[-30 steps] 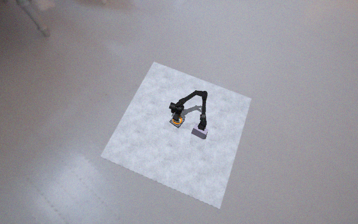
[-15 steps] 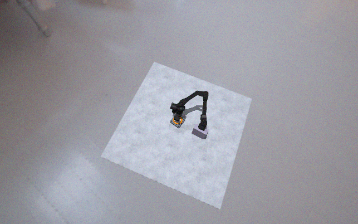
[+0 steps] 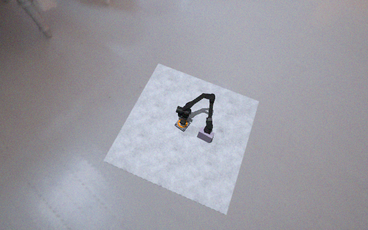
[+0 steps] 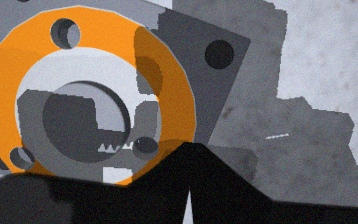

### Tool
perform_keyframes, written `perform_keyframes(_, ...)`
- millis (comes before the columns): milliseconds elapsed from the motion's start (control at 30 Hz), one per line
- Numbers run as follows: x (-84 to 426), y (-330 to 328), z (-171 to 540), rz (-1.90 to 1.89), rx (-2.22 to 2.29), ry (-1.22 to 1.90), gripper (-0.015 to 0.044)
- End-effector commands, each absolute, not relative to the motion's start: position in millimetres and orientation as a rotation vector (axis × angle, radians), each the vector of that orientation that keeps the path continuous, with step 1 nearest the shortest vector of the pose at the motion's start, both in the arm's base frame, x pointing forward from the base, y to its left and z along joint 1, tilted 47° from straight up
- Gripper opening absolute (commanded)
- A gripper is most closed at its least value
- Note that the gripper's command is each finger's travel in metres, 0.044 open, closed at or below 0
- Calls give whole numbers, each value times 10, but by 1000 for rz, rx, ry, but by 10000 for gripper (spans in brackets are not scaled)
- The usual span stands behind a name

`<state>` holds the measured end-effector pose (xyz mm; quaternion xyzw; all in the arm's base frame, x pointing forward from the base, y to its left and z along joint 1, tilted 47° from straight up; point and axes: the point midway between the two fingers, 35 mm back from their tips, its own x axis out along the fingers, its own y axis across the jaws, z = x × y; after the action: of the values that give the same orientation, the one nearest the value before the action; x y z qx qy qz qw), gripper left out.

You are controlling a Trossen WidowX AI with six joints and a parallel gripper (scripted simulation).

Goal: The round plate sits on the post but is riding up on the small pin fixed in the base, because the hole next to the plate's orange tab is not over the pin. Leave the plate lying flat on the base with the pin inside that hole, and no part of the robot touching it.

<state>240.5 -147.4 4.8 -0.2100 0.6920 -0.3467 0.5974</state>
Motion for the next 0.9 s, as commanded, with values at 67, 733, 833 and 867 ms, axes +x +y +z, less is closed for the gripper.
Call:
perform_keyframes(67, 2316, -1447, 24, -804, -484, 1617, 0)
perform_keyframes(733, 2143, -1319, -43, -803, -484, 1618, 0)
perform_keyframes(833, 2119, -1288, -60, -803, -484, 1619, 0)
perform_keyframes(867, 2112, -1276, -66, -803, -483, 1619, 0)
